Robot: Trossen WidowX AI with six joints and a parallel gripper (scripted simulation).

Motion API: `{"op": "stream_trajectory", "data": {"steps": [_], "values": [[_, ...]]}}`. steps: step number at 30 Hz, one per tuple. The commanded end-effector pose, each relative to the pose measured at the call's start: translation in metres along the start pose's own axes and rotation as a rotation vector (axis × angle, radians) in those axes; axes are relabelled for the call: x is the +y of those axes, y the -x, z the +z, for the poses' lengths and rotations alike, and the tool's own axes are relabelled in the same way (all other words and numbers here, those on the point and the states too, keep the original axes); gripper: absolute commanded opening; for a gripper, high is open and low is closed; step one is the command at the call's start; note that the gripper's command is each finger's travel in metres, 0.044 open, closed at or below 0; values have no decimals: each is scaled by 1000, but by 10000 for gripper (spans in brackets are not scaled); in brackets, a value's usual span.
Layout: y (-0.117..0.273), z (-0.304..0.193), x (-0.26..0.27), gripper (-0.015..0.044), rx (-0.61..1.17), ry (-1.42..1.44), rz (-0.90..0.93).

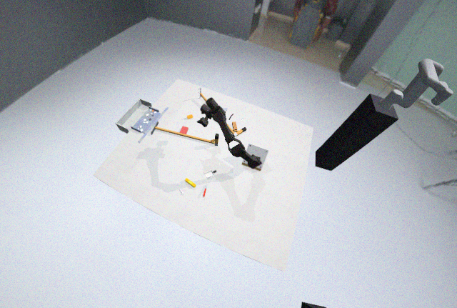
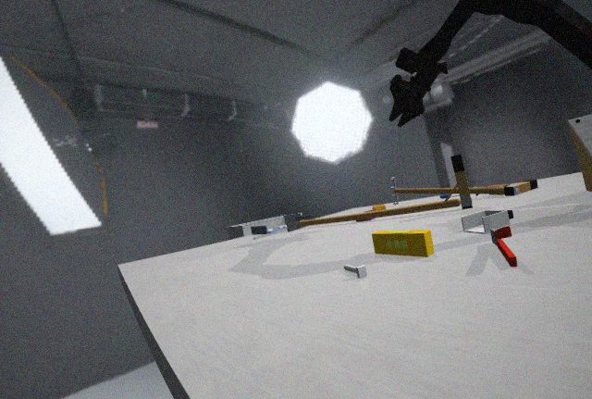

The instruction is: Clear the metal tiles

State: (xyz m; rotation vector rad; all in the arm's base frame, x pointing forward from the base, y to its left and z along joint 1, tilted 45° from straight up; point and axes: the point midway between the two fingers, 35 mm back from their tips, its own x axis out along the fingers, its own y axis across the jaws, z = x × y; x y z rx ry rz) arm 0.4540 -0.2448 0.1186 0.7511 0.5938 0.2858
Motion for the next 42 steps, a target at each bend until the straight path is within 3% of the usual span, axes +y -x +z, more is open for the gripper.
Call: {"op": "stream_trajectory", "data": {"steps": [1,42], "values": [[-20,-4,-1,440,44,11,0],[-186,-90,26,440,473,123,47]]}}
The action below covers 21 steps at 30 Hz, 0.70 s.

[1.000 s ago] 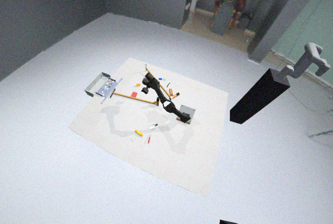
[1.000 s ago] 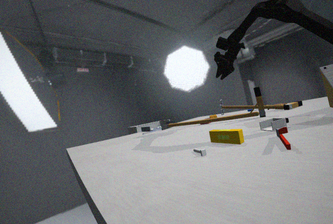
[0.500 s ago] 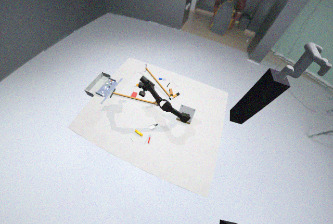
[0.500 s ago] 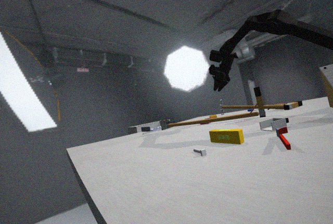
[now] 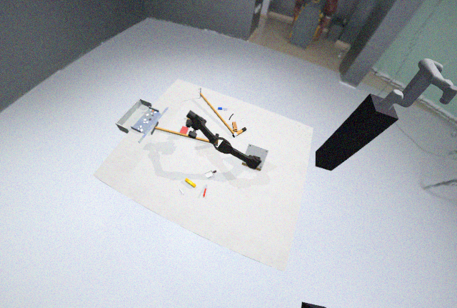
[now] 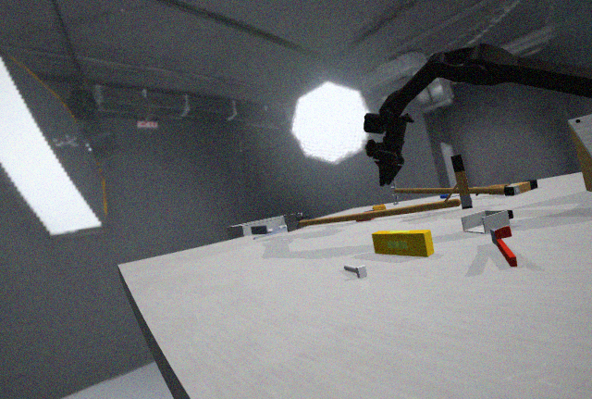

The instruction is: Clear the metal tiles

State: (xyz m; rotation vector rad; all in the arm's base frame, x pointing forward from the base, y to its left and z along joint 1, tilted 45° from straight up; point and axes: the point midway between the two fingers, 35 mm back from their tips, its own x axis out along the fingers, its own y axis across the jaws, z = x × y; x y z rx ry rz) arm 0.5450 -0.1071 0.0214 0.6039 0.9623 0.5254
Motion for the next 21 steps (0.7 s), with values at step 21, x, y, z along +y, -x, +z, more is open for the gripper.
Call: {"op": "stream_trajectory", "data": {"steps": [21], "values": [[-29,-23,3,440,111,39,6]]}}
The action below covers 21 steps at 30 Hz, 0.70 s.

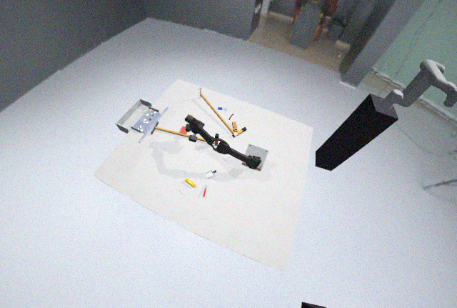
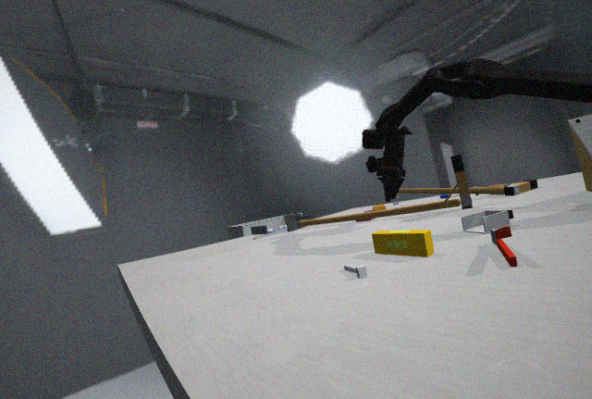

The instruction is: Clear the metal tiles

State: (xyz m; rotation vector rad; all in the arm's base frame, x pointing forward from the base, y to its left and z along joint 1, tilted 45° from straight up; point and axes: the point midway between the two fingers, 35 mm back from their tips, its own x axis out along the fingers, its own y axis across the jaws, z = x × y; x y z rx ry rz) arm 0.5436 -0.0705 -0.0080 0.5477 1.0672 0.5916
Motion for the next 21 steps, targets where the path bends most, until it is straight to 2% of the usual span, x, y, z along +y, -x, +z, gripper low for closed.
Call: {"op": "stream_trajectory", "data": {"steps": [1,21], "values": [[15,-4,-4,440,-17,3,-3],[69,-31,-16,440,-78,-13,-8]]}}
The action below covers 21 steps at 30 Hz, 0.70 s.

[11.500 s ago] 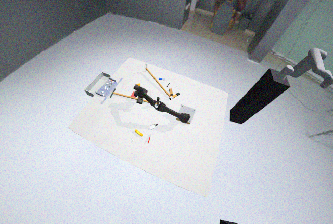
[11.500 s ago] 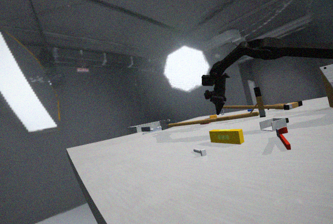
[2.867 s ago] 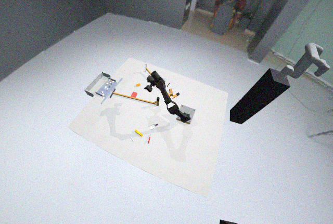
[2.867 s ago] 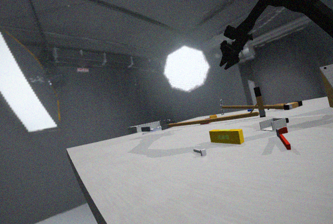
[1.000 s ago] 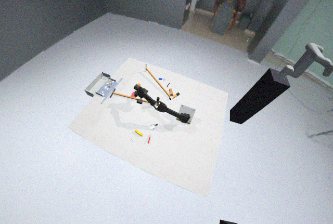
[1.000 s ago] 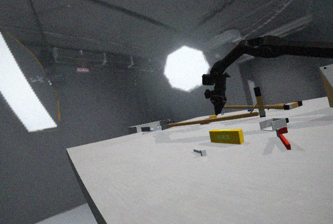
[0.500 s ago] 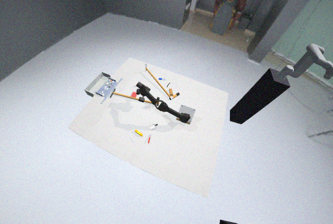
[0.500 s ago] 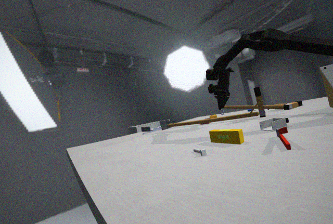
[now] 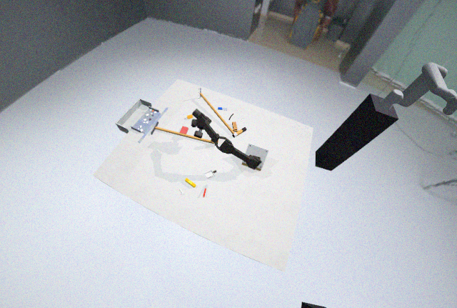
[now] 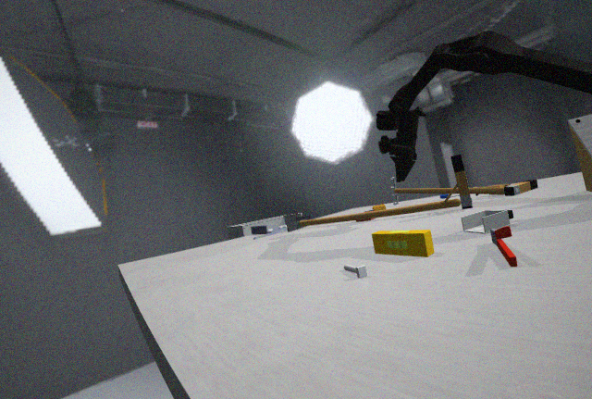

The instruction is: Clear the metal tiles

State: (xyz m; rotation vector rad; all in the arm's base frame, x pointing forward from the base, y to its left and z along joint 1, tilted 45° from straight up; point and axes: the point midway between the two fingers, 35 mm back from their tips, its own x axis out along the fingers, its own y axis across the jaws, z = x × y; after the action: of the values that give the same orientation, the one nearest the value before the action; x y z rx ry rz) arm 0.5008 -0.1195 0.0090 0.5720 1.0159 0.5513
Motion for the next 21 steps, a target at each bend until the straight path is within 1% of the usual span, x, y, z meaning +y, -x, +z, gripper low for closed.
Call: {"op": "stream_trajectory", "data": {"steps": [1,21], "values": [[13,-6,-1,440,-18,3,4],[63,-42,-6,440,-87,-26,-1]]}}
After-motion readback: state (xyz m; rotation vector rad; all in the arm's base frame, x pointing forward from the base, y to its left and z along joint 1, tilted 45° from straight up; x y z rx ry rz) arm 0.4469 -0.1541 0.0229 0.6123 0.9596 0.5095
